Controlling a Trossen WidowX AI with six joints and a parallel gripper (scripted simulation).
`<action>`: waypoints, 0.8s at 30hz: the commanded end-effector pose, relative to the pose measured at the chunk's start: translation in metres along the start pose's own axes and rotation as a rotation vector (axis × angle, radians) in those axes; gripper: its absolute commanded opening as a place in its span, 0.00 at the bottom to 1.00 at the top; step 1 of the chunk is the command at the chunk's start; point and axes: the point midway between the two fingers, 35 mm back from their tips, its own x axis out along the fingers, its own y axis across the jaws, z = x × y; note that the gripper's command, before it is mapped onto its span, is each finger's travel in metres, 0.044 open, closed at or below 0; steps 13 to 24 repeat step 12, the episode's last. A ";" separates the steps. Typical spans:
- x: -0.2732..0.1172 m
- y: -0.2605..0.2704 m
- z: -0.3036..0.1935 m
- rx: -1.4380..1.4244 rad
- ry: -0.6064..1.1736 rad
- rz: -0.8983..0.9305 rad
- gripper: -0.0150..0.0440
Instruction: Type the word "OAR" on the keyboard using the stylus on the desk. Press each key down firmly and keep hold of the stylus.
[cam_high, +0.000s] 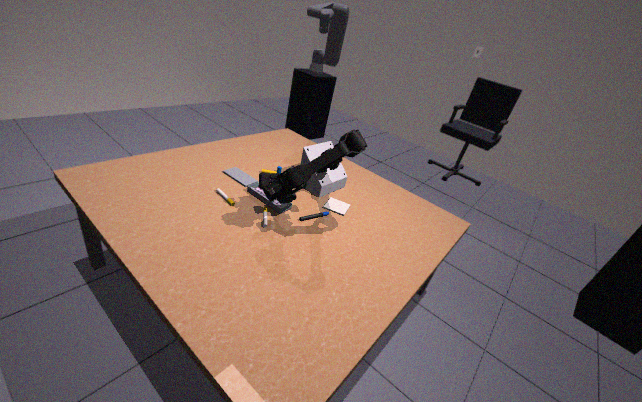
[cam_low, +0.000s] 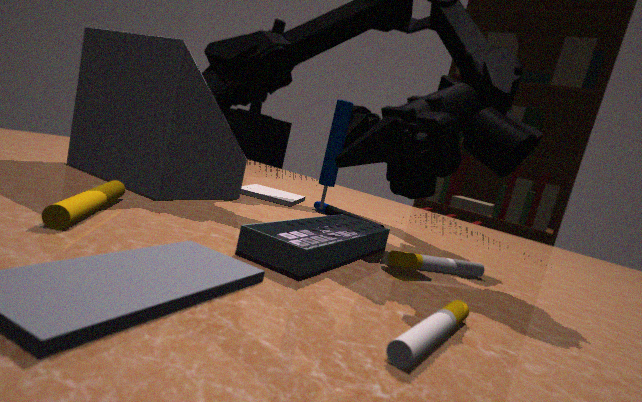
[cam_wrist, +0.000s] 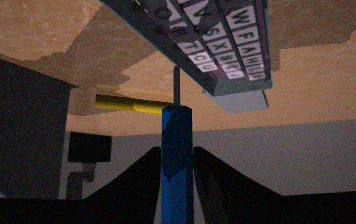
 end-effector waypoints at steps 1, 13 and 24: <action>-0.005 0.000 -0.008 -0.005 0.004 -0.005 0.39; -0.004 0.000 -0.005 -0.001 -0.001 -0.001 0.39; -0.004 0.000 -0.005 -0.001 -0.001 -0.001 0.39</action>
